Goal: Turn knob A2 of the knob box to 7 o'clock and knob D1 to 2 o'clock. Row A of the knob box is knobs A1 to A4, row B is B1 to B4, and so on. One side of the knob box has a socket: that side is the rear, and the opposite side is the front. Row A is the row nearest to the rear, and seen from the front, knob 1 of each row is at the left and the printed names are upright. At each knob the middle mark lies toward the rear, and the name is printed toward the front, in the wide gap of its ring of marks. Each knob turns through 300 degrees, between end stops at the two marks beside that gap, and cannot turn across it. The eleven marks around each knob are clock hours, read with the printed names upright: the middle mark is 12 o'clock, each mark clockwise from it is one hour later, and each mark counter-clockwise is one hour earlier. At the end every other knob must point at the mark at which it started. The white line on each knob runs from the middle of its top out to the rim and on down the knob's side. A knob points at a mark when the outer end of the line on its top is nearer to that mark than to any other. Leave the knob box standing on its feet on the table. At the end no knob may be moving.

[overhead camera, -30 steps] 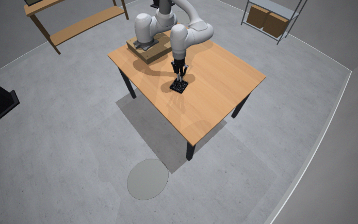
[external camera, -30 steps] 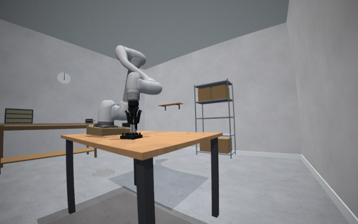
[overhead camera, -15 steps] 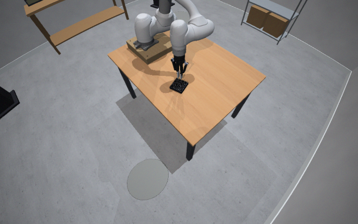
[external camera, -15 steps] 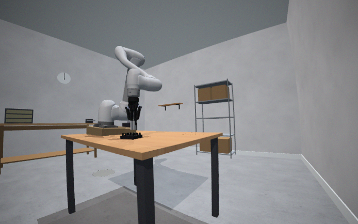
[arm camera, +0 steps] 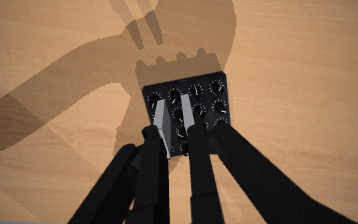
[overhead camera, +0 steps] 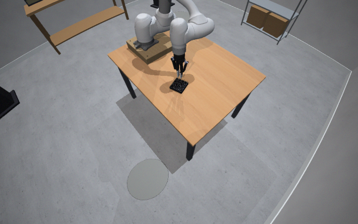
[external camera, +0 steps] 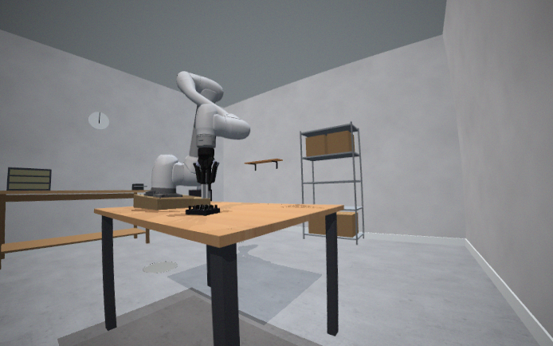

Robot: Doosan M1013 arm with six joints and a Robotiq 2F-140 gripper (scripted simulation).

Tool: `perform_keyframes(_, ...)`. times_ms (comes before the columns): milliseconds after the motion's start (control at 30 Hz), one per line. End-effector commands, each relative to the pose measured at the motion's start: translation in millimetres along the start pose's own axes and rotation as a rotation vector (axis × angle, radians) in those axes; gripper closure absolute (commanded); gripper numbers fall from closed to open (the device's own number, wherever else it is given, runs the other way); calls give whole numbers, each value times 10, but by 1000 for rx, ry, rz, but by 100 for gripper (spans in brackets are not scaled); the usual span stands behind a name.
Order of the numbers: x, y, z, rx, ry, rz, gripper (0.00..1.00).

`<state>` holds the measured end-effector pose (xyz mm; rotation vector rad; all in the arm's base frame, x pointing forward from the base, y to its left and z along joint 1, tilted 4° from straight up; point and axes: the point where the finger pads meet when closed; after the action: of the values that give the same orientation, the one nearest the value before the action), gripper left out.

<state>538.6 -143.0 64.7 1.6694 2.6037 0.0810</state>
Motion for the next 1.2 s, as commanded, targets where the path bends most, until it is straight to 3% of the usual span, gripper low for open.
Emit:
perform_keyframes(0,0,0,-1,0,0,0,88)
perform_keyframes(267,0,0,-7,0,0,57,88)
perform_keyframes(1167,-3,-2,-113,0,0,977,88)
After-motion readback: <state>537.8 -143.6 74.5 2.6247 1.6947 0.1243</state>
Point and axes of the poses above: the point where the finger pads meet when closed, its own z axis out along the fingers, its own y axis across the jaws, x = y × z, and after that the axes turned 12 degrees about -z, right-handed
